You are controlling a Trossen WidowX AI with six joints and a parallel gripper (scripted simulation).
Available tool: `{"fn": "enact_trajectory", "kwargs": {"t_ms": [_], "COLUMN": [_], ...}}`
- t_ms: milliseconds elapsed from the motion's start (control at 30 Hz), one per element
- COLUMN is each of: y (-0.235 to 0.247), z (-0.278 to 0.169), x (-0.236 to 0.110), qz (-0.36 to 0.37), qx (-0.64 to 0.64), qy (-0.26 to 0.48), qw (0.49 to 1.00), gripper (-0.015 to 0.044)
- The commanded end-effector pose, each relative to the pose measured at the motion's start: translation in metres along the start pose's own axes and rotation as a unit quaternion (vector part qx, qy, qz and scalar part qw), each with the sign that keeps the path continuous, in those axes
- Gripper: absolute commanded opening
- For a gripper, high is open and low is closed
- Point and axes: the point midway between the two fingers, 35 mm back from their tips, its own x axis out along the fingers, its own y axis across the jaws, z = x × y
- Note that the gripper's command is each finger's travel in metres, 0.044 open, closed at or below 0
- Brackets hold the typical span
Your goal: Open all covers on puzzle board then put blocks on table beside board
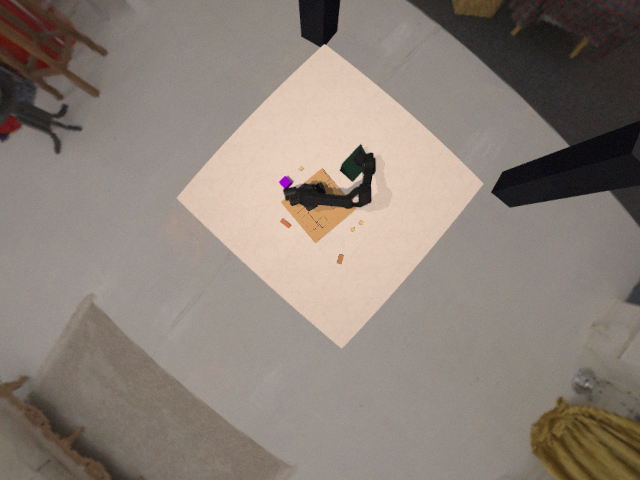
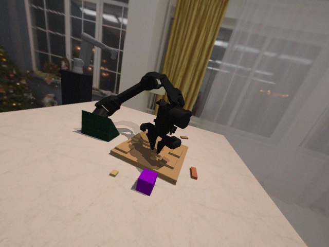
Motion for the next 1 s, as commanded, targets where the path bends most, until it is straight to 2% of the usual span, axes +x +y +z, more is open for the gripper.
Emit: {"fn": "enact_trajectory", "kwargs": {"t_ms": [0,967], "y": [0.0,0.0], "z": [0.0,0.0], "x": [0.002,0.022], "qz": [0.0,0.0], "qx": [0.002,0.001], "qy": [-0.002,-0.003], "qw": [1.0,1.0], "gripper": [0.0144,0.0144]}}
